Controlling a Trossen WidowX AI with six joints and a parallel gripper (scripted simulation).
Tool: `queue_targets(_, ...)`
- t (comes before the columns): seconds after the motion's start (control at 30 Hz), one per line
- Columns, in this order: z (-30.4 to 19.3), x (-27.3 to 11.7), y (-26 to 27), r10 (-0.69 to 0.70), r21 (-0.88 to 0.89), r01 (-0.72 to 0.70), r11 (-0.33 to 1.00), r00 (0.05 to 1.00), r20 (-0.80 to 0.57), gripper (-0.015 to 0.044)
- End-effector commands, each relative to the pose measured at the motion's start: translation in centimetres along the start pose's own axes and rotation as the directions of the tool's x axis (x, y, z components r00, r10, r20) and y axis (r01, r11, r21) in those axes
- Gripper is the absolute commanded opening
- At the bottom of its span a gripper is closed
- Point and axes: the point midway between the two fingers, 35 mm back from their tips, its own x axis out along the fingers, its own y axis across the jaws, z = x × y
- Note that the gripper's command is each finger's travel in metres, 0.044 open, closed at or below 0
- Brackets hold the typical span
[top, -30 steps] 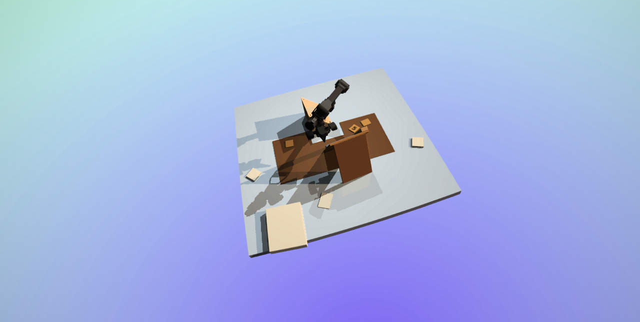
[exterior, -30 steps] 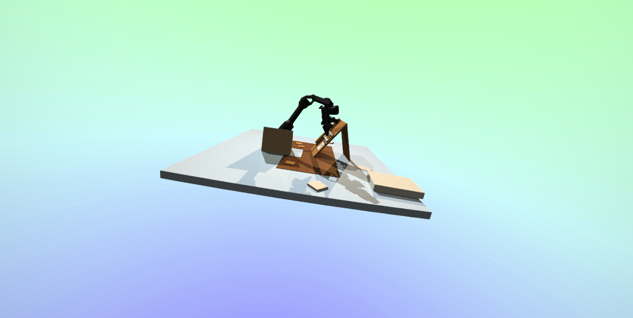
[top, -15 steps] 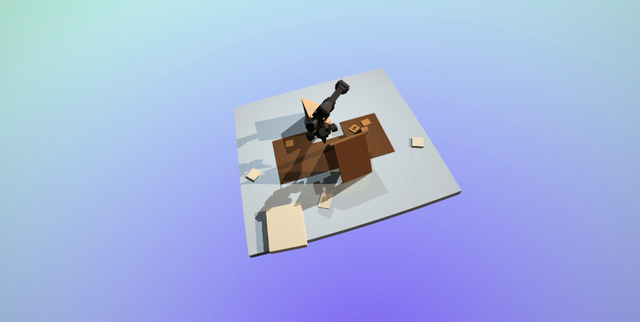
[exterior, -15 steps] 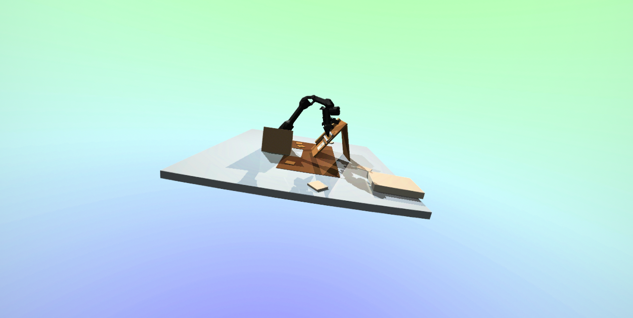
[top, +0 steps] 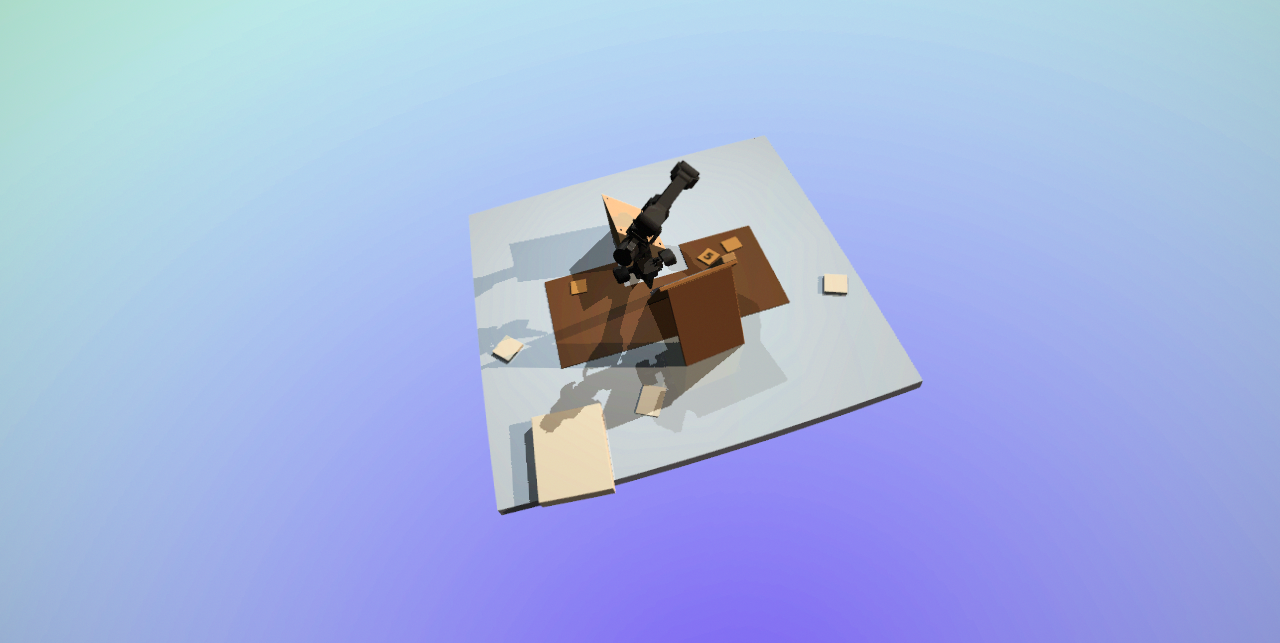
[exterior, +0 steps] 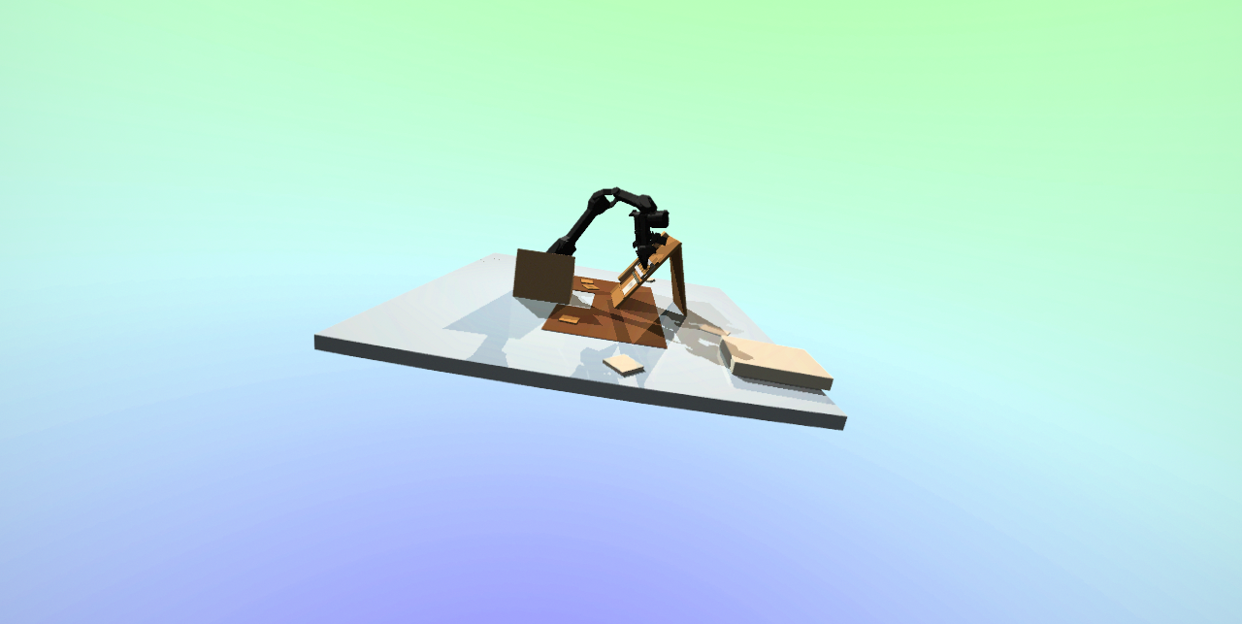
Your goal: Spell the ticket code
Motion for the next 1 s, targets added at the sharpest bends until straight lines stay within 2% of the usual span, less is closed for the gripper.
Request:
queue_targets(0.0, 0.24, 0.08, 0.01, 0.001, 0.001, -0.001, 1.000, 1.000, 0.006, 0.0000)
queue_targets(0.97, 1.07, 1.02, 0.09, 0.002, 0.001, -0.002, 1.000, 1.000, 0.007, 0.0000)
